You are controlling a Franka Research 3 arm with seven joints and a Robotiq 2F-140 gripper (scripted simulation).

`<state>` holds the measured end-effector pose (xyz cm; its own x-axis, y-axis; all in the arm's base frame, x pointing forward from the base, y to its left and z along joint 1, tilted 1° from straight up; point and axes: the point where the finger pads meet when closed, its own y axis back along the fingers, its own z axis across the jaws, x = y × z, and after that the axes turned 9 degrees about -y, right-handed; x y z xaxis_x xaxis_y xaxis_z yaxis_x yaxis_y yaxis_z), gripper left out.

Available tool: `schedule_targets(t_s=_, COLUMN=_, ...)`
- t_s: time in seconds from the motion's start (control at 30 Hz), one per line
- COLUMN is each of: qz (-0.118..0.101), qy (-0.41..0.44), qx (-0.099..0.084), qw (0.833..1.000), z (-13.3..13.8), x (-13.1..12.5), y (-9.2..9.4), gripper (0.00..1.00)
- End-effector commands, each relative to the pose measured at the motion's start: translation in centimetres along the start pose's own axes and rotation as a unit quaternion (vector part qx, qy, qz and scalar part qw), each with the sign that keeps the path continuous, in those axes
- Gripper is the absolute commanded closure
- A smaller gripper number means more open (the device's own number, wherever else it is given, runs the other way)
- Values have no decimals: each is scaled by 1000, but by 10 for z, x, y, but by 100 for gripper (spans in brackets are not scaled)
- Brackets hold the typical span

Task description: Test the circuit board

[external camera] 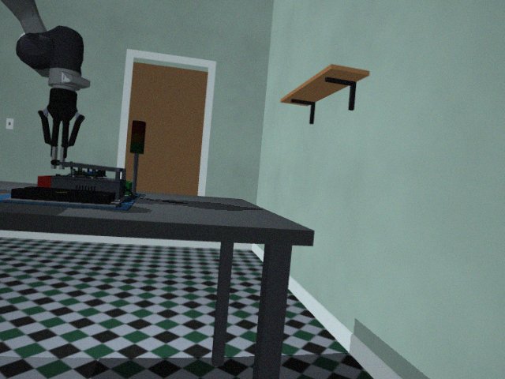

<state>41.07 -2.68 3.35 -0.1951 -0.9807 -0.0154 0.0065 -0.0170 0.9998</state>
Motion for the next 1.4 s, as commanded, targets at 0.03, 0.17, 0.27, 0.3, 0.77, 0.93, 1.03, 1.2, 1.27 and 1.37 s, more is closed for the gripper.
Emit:
schedule_targets(t_s=0.03, qz=0, qy=2, qx=1, qw=1000, z=0, x=0, y=-3, gripper=100)
schedule_targets(t_s=0.17, qz=0, qy=2, qx=1, qw=1000, z=0, x=0, y=-3, gripper=100)
schedule_targets(t_s=0.27, qz=0, qy=2, qx=1, qw=1000, z=0, x=0, y=-3, gripper=100)
schedule_targets(t_s=0.3, qz=0, qy=2, qx=1, qw=1000, z=0, x=0, y=-3, gripper=100)
schedule_targets(t_s=0.77, qz=0, qy=2, qx=1, qw=1000, z=0, x=0, y=-6, gripper=100)
schedule_targets(t_s=0.93, qz=0, qy=2, qx=1, qw=1000, z=0, x=0, y=-8, gripper=100)
schedule_targets(t_s=1.03, qz=0, qy=2, qx=1, qw=1000, z=0, x=0, y=-9, gripper=100)
schedule_targets(t_s=1.2, qz=0, qy=2, qx=1, qw=1000, z=0, x=0, y=-9, gripper=100)
schedule_targets(t_s=1.27, qz=0, qy=2, qx=1, qw=1000, z=0, x=0, y=-9, gripper=100)
schedule_targets(t_s=1.37, qz=0, qy=2, qx=1, qw=1000, z=0, x=0, y=-9, gripper=100)
